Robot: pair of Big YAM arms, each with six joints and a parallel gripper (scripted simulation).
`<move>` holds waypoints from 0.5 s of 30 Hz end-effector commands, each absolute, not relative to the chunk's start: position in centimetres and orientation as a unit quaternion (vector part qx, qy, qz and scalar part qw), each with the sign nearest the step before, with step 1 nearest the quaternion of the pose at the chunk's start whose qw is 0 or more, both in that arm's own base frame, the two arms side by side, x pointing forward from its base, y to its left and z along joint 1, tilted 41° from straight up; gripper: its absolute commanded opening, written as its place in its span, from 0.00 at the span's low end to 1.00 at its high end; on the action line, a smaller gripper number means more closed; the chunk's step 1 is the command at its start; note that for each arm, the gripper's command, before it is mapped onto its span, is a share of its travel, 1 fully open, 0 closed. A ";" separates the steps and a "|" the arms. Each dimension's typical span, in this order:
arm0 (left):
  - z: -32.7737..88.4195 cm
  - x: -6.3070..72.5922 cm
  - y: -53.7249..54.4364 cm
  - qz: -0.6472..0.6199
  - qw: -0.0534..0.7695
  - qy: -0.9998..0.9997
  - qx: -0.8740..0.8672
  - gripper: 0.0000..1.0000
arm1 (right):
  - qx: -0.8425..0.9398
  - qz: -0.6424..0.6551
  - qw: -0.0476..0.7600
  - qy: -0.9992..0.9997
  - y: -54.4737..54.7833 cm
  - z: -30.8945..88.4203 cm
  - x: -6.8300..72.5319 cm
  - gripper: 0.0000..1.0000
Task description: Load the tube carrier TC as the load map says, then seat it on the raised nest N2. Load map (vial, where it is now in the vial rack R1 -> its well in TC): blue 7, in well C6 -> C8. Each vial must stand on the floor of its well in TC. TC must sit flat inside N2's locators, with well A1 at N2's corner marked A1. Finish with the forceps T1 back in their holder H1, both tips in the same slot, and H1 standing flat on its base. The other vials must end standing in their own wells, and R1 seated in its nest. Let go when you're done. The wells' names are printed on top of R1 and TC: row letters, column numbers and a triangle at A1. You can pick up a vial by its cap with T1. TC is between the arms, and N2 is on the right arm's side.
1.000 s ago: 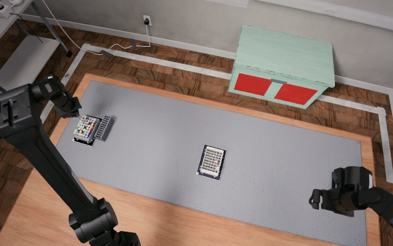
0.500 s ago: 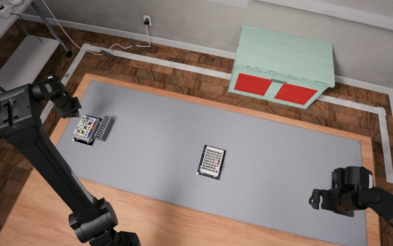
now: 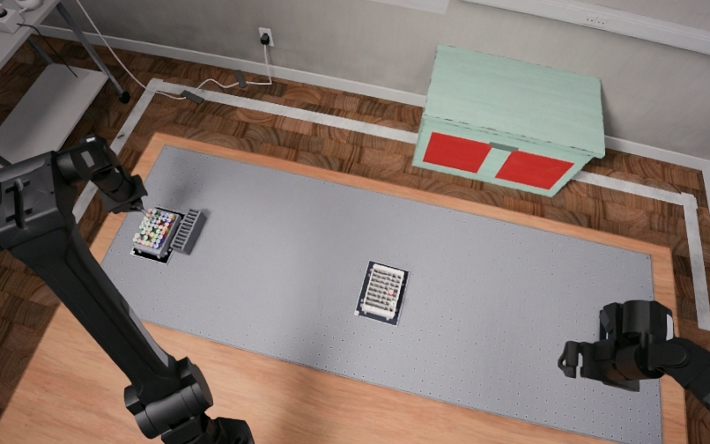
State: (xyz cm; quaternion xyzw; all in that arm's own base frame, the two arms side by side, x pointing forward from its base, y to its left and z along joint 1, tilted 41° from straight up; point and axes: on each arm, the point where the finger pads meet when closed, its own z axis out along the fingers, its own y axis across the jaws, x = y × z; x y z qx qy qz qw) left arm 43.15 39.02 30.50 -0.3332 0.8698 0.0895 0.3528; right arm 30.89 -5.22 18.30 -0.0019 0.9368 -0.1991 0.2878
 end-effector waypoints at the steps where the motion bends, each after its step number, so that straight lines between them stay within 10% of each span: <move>1: 28.6 44.1 38.4 0.077 0.337 0.877 -0.333 0.09 | 0.002 -0.197 0.300 0.933 -5.1 19.3 31.4 1.00; 15: 33.6 42.9 37.9 0.097 0.372 0.865 -0.323 0.09 | 0.002 -0.197 0.300 0.933 -5.1 19.3 31.4 1.00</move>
